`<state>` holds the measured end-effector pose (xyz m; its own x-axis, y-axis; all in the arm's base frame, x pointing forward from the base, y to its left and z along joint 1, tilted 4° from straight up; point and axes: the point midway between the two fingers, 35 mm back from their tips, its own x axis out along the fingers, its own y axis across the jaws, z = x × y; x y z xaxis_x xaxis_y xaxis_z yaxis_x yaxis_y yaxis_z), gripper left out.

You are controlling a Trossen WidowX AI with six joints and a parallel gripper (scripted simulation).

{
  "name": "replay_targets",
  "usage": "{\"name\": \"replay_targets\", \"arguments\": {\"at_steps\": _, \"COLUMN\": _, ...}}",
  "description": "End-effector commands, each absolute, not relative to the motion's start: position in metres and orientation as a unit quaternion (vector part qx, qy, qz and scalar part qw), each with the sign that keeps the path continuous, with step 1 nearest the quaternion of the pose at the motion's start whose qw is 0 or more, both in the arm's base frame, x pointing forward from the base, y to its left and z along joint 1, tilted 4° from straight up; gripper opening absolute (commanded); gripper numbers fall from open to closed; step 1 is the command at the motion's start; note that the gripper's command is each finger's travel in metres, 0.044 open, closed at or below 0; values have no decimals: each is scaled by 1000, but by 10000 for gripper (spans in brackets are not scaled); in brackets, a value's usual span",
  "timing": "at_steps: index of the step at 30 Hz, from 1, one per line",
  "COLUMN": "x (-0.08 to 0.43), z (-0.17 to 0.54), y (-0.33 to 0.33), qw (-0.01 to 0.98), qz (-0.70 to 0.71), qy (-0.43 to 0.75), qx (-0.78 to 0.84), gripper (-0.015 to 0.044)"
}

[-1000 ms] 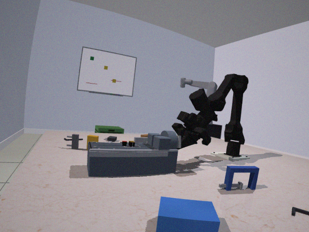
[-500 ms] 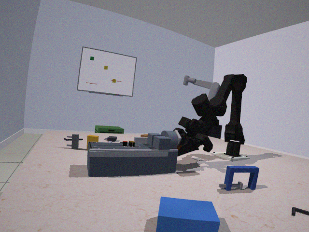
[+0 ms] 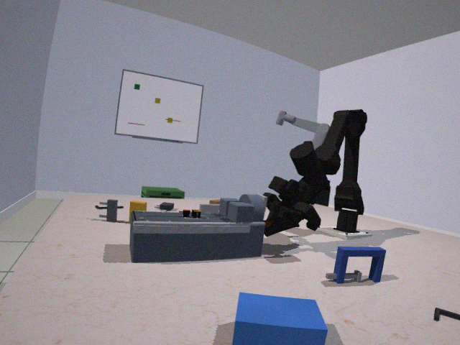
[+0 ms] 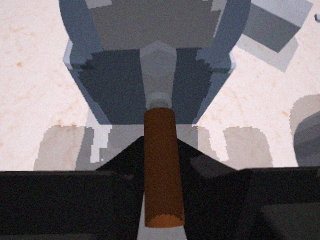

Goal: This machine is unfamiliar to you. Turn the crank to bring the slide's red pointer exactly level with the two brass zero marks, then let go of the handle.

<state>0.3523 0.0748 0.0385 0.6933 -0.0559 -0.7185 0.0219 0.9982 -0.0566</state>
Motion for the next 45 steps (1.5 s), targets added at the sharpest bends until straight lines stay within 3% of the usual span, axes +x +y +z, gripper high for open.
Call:
{"name": "replay_targets", "arguments": {"at_steps": 1, "x": 352, "z": 37, "y": 84, "qw": 919, "qz": -10, "qy": 393, "qx": -20, "gripper": 0}}
{"name": "replay_targets", "arguments": {"at_steps": 45, "x": 353, "z": 43, "y": 95, "qw": 919, "qz": -10, "qy": 393, "qx": -20, "gripper": 0}}
